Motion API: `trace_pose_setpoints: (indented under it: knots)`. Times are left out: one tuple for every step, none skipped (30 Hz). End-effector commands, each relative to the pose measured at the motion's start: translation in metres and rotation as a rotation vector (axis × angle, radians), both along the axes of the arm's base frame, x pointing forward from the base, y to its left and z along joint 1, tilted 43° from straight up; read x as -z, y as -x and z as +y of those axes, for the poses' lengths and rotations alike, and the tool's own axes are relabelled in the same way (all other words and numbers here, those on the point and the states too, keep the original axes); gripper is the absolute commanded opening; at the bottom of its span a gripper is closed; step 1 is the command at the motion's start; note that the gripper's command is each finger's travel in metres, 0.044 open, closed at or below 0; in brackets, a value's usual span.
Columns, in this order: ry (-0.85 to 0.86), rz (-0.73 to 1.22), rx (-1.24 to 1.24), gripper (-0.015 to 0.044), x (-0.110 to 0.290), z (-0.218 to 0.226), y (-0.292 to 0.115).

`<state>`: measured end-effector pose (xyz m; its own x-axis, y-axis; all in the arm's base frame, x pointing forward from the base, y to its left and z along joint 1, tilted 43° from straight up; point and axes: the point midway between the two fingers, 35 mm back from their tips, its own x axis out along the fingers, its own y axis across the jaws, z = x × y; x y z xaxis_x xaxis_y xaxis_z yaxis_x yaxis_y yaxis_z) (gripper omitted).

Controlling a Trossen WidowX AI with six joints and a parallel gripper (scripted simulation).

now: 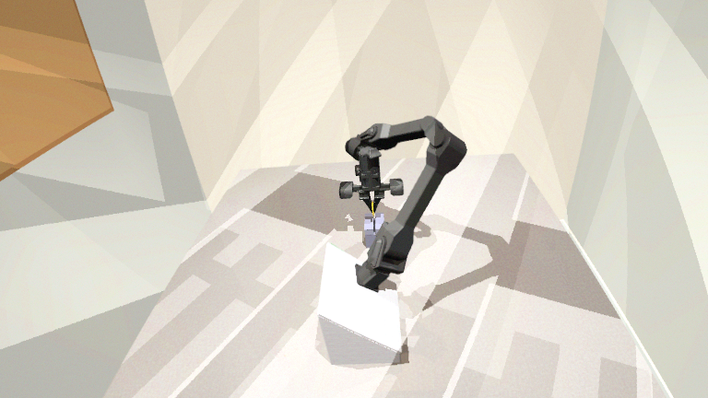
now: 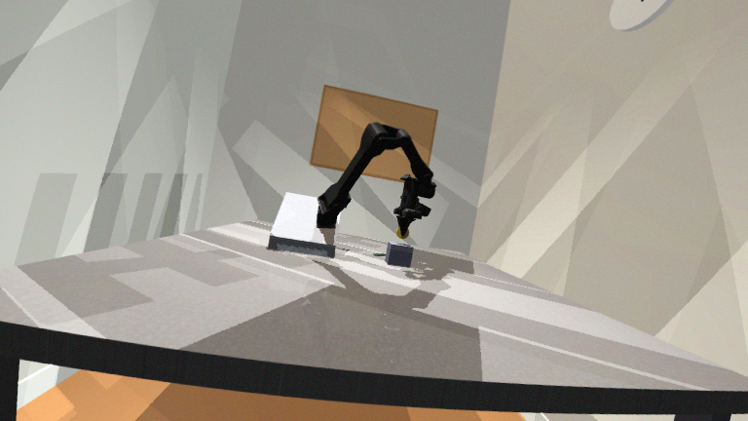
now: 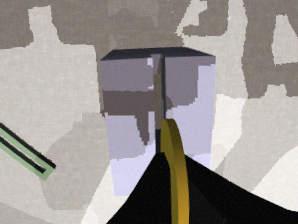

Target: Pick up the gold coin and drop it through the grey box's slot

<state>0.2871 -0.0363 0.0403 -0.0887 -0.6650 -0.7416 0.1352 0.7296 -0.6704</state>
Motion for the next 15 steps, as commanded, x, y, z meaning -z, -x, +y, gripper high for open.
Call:
trace_pose_setpoints:
  knots:
    - [0.000, 0.001, 0.000, 0.0000, 0.0009, -0.0005, 0.0002]
    - [0.000, 0.001, 0.000, 0.0000, 0.0013, -0.0010, 0.0003]
    - [0.001, 0.001, 0.000, 0.0000, 0.0019, -0.0017, 0.0005]
    - [0.000, 0.002, 0.000, 0.0000, 0.0023, -0.0023, 0.0008]
    - [0.000, 0.002, -0.001, 0.0000, 0.0025, -0.0027, 0.0012]
    - [0.000, 0.003, -0.002, 0.0000, 0.0027, -0.0031, 0.0015]
    - [0.000, 0.004, -0.003, 0.0000, 0.0028, -0.0035, 0.0019]
    - [0.000, 0.004, -0.003, 0.0000, 0.0030, -0.0040, 0.0023]
    - [0.000, 0.005, -0.004, 0.0000, 0.0032, -0.0044, 0.0026]
    - [0.000, 0.005, -0.004, 0.0000, 0.0034, -0.0049, 0.0029]
    - [0.000, 0.005, -0.004, 0.0000, 0.0037, -0.0053, 0.0031]
    - [0.000, 0.005, -0.004, 0.0000, 0.0039, -0.0058, 0.0033]
    - [0.000, 0.005, -0.004, 0.0000, 0.0042, -0.0062, 0.0034]
    - [0.000, 0.005, -0.003, 0.0000, 0.0045, -0.0066, 0.0034]
    - [0.000, 0.004, -0.003, 0.0000, 0.0048, -0.0070, 0.0033]
